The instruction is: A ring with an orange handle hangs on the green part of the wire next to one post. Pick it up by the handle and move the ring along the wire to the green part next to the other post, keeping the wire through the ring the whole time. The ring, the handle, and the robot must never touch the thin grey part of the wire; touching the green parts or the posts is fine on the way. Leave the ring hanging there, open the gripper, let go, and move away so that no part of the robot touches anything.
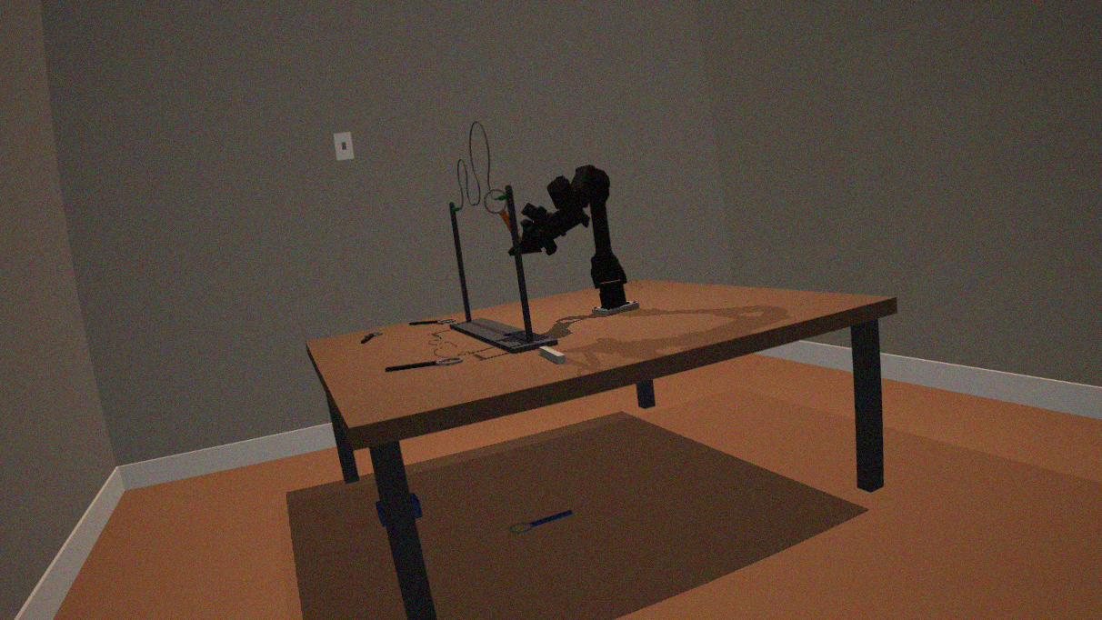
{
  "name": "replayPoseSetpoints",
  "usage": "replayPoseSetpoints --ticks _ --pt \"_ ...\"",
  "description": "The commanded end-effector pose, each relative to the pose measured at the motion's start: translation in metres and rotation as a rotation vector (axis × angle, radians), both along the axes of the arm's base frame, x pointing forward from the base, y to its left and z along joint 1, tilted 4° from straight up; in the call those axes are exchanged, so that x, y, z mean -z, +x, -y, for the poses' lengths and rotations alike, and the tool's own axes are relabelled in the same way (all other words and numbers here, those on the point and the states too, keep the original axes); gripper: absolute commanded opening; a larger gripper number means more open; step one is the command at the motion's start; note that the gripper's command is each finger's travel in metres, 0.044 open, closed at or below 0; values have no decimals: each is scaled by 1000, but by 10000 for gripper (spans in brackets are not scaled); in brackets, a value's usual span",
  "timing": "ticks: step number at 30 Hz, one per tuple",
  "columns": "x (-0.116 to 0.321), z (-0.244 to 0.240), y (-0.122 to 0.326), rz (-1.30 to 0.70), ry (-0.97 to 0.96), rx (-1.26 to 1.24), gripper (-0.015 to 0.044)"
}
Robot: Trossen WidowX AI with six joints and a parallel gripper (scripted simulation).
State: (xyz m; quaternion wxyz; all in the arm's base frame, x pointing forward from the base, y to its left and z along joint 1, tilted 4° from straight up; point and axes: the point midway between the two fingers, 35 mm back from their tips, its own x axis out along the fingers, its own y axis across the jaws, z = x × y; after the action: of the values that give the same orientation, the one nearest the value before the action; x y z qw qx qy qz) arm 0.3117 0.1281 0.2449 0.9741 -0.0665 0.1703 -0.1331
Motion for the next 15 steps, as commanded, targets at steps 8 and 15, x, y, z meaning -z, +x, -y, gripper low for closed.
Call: replayPoseSetpoints --ticks 8,15 --pt "-3 -24 3 18 108 -13 -150" --pt "-3 -34 4 20 130 -15 -150"
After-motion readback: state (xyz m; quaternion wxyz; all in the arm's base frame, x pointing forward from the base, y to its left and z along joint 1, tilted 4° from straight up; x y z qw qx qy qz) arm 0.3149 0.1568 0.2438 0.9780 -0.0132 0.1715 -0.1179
